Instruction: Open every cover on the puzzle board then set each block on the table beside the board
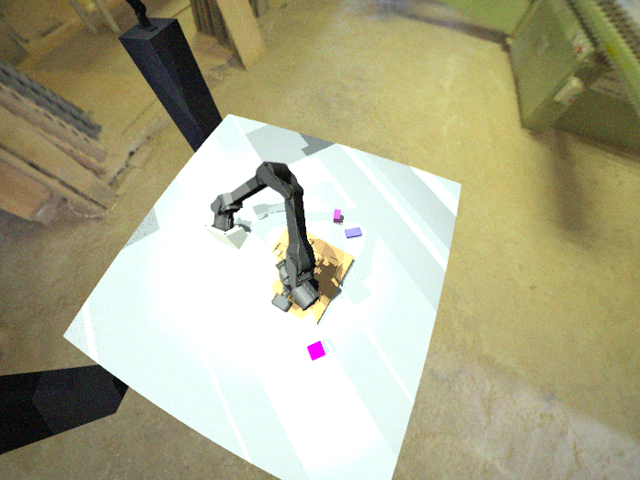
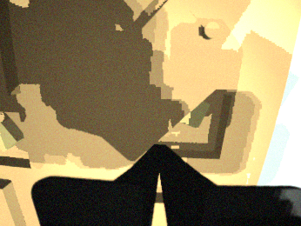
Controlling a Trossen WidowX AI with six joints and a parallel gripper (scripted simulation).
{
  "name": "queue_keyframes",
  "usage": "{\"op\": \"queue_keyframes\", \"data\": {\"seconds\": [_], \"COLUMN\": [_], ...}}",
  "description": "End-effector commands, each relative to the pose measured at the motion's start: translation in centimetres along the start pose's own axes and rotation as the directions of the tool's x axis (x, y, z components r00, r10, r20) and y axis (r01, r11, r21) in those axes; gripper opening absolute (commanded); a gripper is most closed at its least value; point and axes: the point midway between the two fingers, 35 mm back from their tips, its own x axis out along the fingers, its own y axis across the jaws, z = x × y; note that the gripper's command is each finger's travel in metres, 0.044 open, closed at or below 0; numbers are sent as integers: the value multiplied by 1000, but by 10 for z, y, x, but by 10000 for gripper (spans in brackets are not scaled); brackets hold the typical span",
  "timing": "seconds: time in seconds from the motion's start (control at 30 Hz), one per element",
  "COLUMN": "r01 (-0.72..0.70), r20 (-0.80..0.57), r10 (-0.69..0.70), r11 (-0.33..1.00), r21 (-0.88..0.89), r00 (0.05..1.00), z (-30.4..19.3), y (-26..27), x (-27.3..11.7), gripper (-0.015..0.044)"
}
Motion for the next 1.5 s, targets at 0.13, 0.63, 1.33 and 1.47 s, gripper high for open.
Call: {"op": "queue_keyframes", "data": {"seconds": [0.13, 0.63, 1.33, 1.47], "r01": [-4, -4, -5, -5], "r20": [1, 1, 1, 1], "r10": [4, 4, 5, 5], "r11": [1000, 1000, 1000, 1000], "r21": [1, 1, 1, 1], "r00": [1000, 1000, 1000, 1000], "z": [2, 11, 25, 26], "y": [9, 25, 41, 42], "x": [0, 0, 0, 0], "gripper": [0, 0, 0, 0]}}
